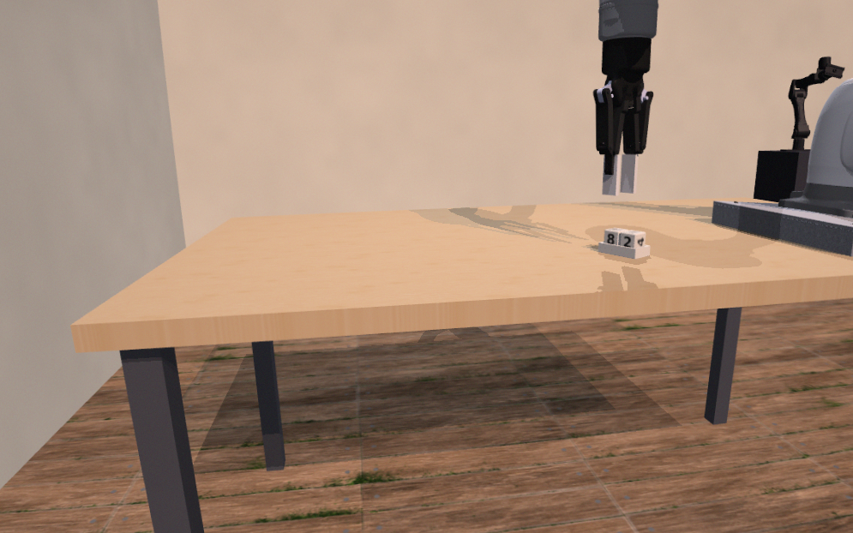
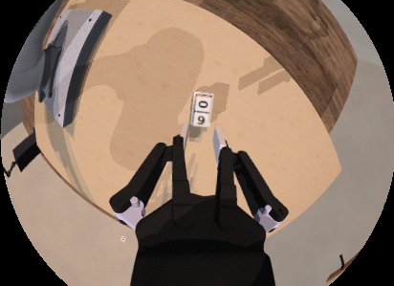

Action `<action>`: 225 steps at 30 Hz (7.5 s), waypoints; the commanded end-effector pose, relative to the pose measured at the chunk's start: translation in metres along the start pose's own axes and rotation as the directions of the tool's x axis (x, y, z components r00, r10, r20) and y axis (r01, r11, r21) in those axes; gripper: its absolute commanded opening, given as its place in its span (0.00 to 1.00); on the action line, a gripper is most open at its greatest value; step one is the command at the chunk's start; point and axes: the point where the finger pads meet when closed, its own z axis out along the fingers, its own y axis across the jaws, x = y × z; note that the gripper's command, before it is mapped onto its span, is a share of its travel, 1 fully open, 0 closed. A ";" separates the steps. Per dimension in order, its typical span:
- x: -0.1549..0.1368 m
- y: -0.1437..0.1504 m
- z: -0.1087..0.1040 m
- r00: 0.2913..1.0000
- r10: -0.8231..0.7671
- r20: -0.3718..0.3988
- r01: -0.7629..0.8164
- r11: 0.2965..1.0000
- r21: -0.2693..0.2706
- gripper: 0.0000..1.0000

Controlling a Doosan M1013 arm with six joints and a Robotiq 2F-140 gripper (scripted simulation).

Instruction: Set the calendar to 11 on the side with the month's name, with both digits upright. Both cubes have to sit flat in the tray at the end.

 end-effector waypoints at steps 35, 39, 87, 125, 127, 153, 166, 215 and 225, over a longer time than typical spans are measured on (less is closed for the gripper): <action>0.000 0.000 0.024 1.000 0.000 0.000 0.000 1.000 0.000 0.35; 0.000 0.000 0.030 1.000 0.000 0.000 0.000 1.000 0.000 0.35; 0.000 0.001 0.053 1.000 0.000 0.000 0.000 1.000 0.000 0.35; 0.000 0.001 0.072 1.000 0.000 0.000 0.000 1.000 0.000 0.35; 0.000 0.001 0.074 1.000 0.000 0.000 0.000 1.000 0.000 0.35; 0.000 0.001 0.081 1.000 0.000 0.000 0.000 1.000 0.000 0.35; 0.000 0.001 0.081 1.000 0.000 0.000 0.000 1.000 0.000 0.35; 0.000 0.001 0.072 1.000 0.000 0.000 0.000 1.000 0.000 0.24; 0.000 0.001 0.004 1.000 0.000 0.000 0.000 1.000 0.000 0.24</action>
